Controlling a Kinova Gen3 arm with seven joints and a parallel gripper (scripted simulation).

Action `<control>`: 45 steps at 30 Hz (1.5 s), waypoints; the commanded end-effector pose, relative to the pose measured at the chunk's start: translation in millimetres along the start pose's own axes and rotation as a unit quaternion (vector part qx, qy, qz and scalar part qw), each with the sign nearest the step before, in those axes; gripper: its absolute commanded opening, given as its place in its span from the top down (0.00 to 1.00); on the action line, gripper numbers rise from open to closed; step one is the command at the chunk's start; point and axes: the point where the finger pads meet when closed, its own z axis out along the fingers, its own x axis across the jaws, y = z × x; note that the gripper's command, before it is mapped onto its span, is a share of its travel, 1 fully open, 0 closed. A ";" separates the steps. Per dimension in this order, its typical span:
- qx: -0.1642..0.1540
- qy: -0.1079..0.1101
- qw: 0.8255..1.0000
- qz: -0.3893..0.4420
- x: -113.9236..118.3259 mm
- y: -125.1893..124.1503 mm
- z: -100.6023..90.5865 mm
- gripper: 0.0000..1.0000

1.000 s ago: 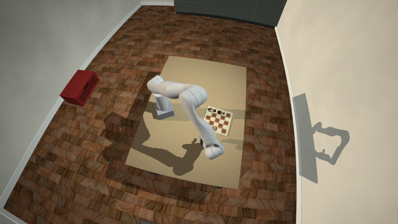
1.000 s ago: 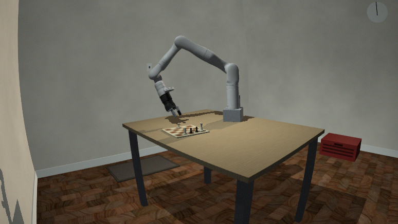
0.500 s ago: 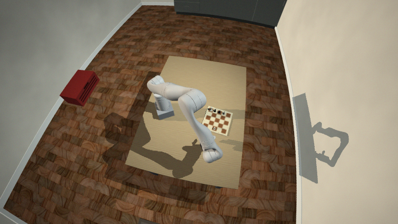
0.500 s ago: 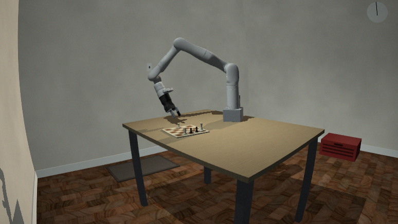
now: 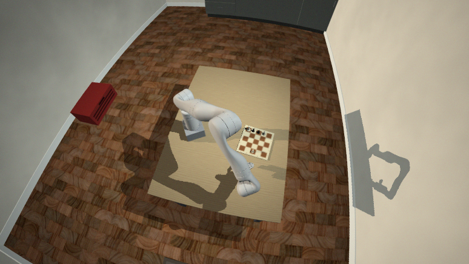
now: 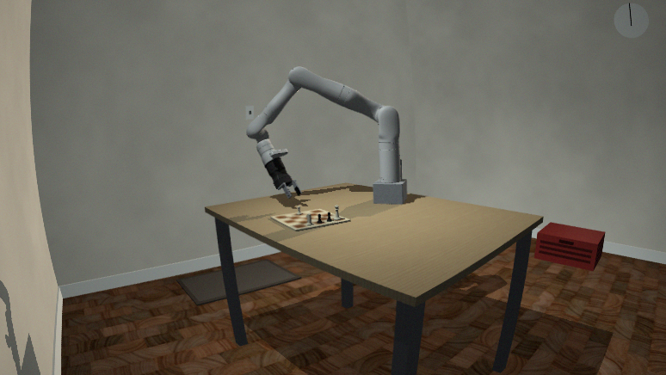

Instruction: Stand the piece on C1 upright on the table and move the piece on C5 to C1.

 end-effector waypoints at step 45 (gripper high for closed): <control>0.069 0.049 0.996 0.041 10.8 15.6 -1.2 0.00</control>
